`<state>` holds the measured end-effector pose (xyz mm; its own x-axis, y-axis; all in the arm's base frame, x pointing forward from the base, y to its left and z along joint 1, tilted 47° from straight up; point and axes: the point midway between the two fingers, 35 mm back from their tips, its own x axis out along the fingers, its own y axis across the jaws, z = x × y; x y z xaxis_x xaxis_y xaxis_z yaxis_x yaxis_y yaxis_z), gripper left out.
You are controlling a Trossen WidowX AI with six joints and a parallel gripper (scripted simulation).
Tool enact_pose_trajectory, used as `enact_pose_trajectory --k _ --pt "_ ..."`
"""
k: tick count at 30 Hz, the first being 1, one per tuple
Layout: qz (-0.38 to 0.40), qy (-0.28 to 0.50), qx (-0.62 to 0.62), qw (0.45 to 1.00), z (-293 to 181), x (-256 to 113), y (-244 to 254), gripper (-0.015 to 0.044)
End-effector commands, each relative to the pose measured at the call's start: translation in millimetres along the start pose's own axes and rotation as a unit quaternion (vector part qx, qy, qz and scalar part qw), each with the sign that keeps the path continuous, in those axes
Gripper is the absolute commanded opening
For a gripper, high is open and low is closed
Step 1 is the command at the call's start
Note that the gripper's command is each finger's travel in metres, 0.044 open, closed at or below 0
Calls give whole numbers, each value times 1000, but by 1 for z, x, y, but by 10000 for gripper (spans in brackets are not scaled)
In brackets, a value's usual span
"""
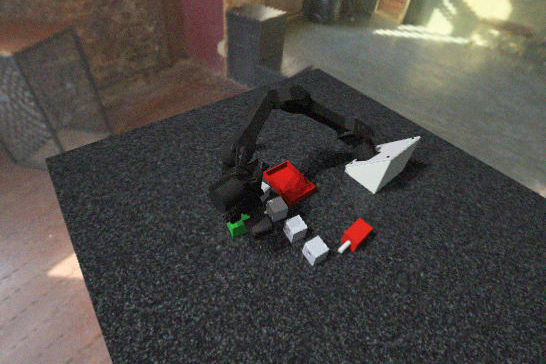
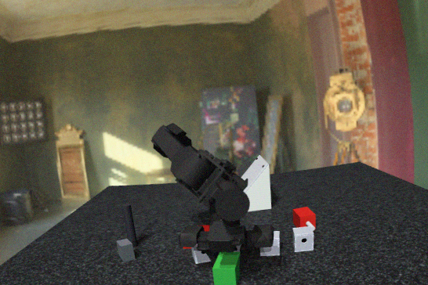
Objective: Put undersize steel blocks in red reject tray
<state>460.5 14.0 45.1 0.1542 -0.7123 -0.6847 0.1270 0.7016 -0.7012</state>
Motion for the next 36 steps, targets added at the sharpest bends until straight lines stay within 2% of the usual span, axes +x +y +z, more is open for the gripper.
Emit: enact_pose_trajectory --k 1,21,26,36 --pt "0 -7 -2 1000 4 -5 1 0" --pt "0 -7 -1 1000 10 -5 1 0" --pt "-1 0 -1 1000 5 -35 0 0" --pt "-7 11 -5 1000 2 -34 -4 0"
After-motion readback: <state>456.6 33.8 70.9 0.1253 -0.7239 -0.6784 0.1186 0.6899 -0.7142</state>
